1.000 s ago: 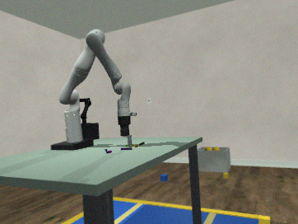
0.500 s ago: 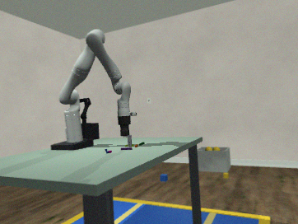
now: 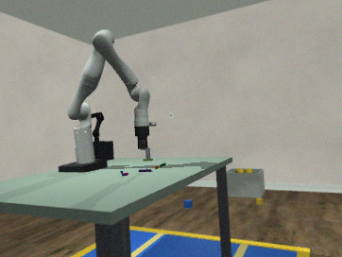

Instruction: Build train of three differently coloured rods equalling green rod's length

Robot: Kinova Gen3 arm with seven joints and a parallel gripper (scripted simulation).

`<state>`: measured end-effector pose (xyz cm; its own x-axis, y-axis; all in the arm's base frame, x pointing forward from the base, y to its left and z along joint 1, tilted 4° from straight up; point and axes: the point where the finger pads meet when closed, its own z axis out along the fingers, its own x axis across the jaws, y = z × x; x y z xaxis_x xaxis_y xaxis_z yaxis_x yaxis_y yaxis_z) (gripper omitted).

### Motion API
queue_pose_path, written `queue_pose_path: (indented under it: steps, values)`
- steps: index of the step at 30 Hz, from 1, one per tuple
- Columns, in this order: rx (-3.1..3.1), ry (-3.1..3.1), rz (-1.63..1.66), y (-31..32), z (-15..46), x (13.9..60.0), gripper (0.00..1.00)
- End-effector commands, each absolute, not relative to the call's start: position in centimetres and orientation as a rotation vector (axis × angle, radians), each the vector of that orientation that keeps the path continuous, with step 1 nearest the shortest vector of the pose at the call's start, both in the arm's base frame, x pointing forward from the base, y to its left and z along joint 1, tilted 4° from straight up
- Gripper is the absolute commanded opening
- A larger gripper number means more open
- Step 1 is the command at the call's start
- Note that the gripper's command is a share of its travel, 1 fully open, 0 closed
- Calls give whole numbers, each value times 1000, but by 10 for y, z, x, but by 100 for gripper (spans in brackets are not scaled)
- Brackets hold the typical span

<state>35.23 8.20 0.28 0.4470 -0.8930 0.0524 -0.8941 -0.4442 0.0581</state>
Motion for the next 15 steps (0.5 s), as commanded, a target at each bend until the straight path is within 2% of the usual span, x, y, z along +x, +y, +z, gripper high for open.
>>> queue_pose_path:
  steps: [1,15]
  values:
    - [2602,-1627,47,78,25,360,24]
    - [2602,-1627,46,81,66,360,24]
